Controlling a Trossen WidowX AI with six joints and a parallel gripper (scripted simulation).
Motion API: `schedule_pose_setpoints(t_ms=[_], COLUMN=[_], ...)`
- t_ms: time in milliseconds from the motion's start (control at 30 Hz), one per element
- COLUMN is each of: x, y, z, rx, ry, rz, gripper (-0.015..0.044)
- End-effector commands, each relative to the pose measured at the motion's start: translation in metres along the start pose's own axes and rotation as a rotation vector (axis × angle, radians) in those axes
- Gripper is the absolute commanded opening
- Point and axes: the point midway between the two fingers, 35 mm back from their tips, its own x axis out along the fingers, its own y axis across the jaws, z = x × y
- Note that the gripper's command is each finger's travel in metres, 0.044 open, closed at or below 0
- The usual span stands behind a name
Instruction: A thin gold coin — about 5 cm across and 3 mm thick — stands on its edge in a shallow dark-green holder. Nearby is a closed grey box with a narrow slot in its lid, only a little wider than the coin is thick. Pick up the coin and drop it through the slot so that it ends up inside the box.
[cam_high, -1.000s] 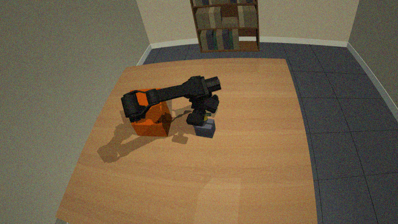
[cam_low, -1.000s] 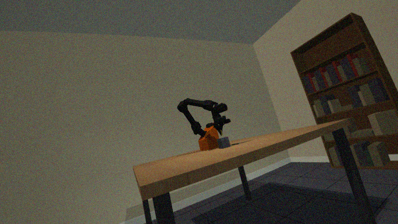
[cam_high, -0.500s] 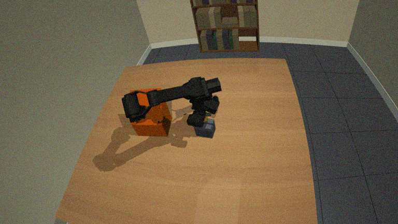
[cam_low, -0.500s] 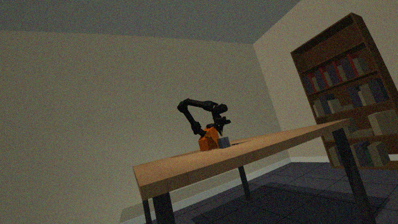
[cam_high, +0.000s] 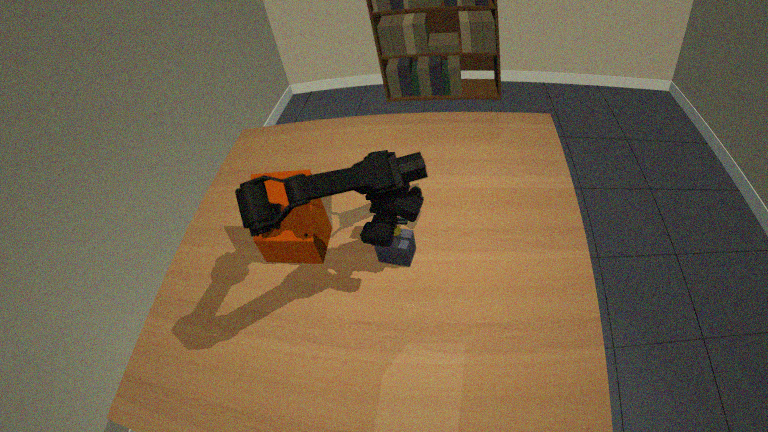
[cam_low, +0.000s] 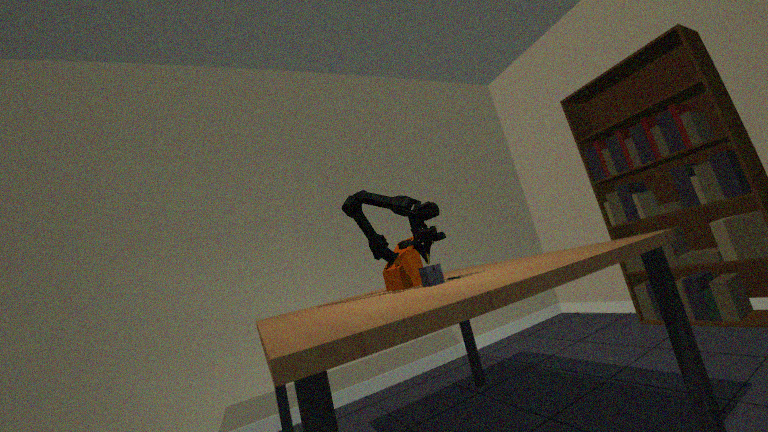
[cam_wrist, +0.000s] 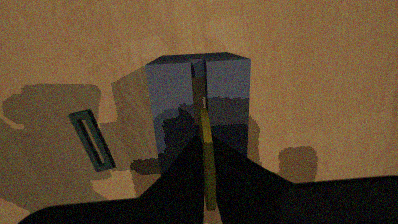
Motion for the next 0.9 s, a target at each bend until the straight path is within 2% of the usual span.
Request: schedule_pose_setpoints(t_ms=[0, 233, 433, 733, 867], x=[0.003, 0.006, 0.003, 0.003, -0.011], y=[-0.001, -0.001, 0.0, 0.0, 0.0], z=[0.0, 0.0, 0.0, 0.0, 0.001], rx=[-0.002, 0.0, 0.001, 0.001, 0.001], ry=[0.003, 0.003, 0.0, 0.0, 0.0], rz=[-0.004, -0.004, -0.001, -0.001, 0.0], gripper=[0.0, 0.0, 0.0157, 0.0161, 0.0266])
